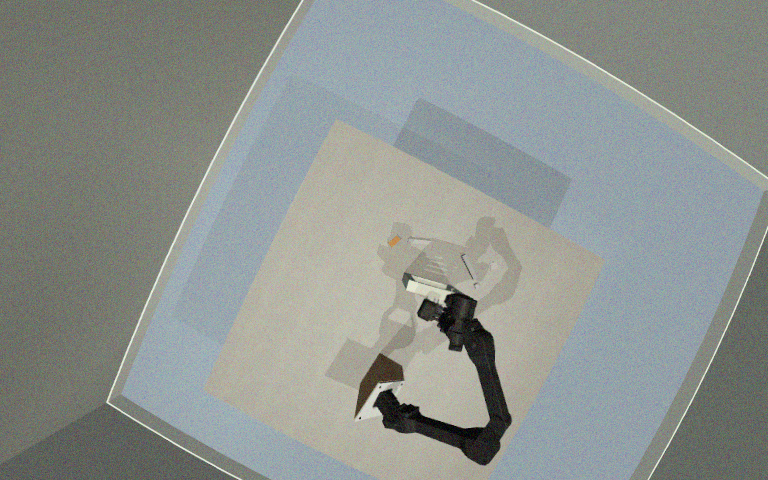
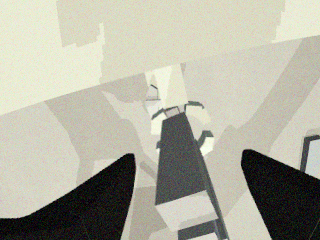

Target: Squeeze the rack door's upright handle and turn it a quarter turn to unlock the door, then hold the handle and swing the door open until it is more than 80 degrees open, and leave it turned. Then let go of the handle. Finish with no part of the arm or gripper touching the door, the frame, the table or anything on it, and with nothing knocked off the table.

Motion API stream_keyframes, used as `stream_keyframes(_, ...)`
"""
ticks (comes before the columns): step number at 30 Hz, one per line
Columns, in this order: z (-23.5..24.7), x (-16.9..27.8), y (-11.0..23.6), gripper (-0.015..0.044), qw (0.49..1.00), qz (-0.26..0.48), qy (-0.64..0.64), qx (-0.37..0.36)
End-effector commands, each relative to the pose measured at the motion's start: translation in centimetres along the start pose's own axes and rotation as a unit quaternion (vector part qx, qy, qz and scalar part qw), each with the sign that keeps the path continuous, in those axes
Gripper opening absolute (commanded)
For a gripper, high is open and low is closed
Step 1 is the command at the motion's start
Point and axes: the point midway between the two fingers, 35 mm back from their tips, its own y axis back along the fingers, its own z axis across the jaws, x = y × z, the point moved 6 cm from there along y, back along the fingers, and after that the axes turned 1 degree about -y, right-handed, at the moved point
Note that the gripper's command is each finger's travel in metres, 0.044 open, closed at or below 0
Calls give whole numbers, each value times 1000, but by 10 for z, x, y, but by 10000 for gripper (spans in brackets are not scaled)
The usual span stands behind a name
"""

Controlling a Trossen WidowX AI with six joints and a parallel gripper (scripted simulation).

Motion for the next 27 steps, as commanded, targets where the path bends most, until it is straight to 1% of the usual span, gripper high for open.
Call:
stream_keyframes(1,0,0,0,284,996,0,89,-2)
stream_keyframes(7,0,0,0,284,972,-1,235,-2)
stream_keyframes(14,0,0,0,284,917,-1,400,-2)
stream_keyframes(20,0,0,0,284,847,-1,531,-2)
stream_keyframes(27,0,0,0,284,743,-2,669,-2)
